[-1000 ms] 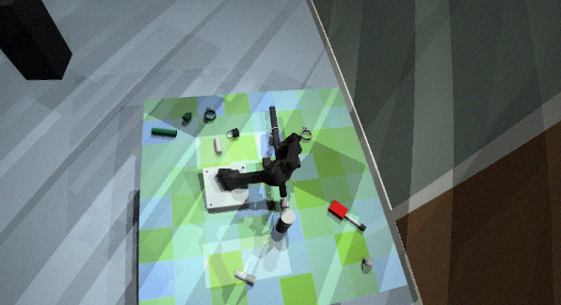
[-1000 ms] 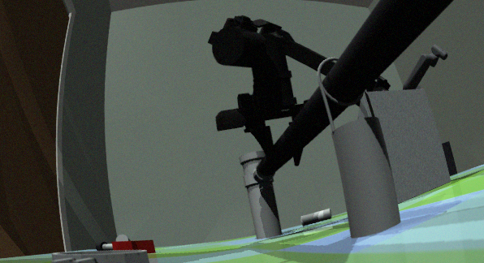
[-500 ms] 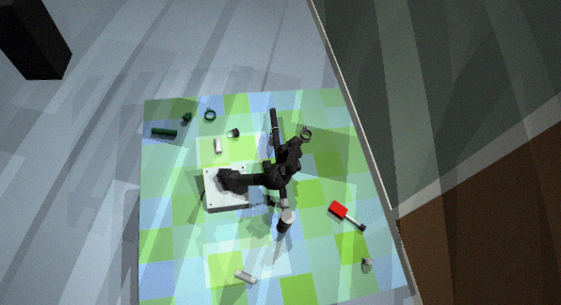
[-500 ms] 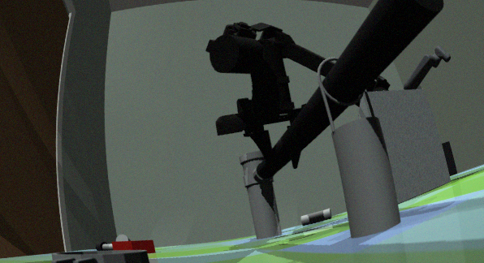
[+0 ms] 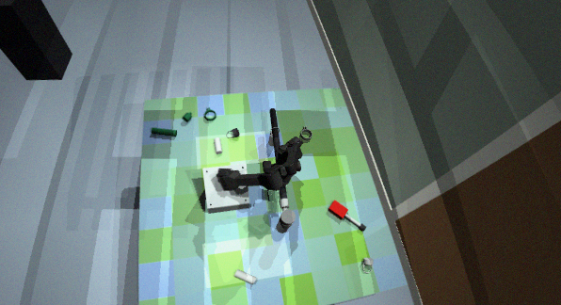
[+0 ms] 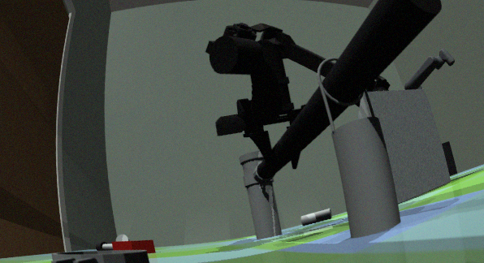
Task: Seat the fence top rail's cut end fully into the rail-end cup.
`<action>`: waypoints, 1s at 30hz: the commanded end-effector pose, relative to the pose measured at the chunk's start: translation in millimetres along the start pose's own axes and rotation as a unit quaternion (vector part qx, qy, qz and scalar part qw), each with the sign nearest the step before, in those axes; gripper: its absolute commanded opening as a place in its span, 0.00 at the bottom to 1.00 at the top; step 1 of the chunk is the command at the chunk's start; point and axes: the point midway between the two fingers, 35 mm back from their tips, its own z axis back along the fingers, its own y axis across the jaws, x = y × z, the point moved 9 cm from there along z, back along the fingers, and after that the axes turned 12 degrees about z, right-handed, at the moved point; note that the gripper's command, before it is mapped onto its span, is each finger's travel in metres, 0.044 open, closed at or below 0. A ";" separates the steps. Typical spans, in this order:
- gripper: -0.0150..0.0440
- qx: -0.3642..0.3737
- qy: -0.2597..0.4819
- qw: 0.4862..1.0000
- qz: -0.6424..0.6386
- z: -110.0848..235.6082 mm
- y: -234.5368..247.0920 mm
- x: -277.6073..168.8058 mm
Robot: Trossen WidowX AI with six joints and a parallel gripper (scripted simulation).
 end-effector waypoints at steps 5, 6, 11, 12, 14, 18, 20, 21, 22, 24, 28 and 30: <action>0.25 0.000 0.001 1.000 0.000 -0.2 0.2 0.3; 0.25 0.000 0.001 1.000 0.000 -0.3 0.2 0.4; 0.25 0.001 0.002 1.000 0.001 -0.7 0.4 1.0; 0.25 0.001 0.002 1.000 0.001 -0.8 0.4 1.1; 0.25 0.001 0.002 1.000 0.001 -0.9 0.4 1.4; 0.25 0.001 0.002 1.000 0.001 -1.1 0.6 1.9; 0.25 0.001 0.002 1.000 0.002 -1.2 0.6 2.1; 0.25 0.001 0.002 1.000 0.002 -1.2 0.7 2.3; 0.25 0.001 0.002 1.000 0.002 -1.2 0.7 2.4; 0.25 0.001 0.002 1.000 0.002 -1.3 0.8 2.6; 0.25 0.000 0.003 1.000 0.001 -1.4 0.6 1.9; 0.25 -0.001 0.004 1.000 0.001 -1.4 0.5 1.7</action>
